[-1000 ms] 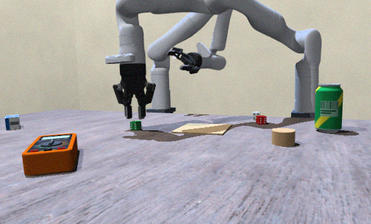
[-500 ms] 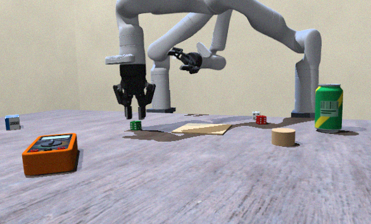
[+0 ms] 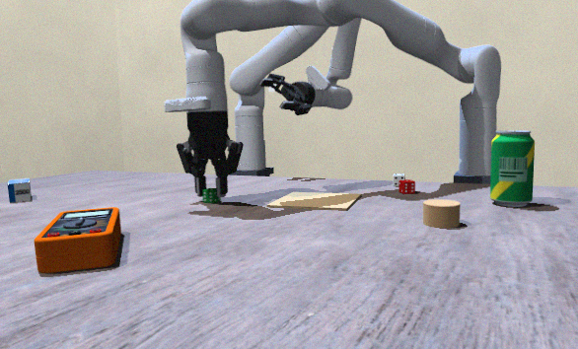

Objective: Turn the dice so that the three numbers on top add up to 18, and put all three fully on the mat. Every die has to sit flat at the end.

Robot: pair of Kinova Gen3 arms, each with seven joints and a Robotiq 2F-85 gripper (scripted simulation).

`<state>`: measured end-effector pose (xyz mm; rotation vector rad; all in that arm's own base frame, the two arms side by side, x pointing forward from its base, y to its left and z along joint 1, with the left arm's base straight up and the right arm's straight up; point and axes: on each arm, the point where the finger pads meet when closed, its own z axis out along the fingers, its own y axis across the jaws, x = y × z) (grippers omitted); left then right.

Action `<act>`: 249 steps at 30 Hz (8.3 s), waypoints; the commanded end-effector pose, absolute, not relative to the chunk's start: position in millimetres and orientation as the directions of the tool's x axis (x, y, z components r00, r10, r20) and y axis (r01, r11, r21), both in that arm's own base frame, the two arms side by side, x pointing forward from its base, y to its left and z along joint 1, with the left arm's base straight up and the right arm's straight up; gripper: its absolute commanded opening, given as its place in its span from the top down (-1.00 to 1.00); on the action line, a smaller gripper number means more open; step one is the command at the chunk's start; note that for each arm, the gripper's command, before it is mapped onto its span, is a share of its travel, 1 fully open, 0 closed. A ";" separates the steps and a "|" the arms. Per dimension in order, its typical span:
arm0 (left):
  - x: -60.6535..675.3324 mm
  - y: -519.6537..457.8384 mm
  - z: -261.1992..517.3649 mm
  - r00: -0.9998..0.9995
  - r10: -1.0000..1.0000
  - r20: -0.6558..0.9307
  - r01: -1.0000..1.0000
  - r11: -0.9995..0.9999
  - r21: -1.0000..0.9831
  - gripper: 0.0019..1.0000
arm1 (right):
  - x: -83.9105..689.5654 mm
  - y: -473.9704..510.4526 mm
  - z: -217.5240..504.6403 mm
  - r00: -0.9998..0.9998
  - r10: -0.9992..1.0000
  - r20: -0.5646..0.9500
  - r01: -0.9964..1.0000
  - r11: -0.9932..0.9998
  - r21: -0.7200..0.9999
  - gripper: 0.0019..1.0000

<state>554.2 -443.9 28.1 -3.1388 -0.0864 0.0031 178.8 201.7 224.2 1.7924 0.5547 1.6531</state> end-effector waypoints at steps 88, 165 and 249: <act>554.7 -444.3 120.5 0.998 0.055 0.000 0.055 -0.998 0.000 0.43 | 178.9 201.7 224.7 0.124 0.681 0.722 -0.109 -0.714 0.692 -1.00; 439.3 -233.2 125.3 0.471 0.882 0.000 0.882 -0.471 0.000 0.43 | 178.9 201.7 224.7 0.124 0.681 0.722 -0.109 -0.714 0.692 -1.00; 438.3 -232.3 27.5 0.469 0.883 0.000 0.883 -0.469 0.000 0.43 | 178.9 201.7 224.7 0.124 0.681 0.722 -0.109 -0.714 0.692 -1.00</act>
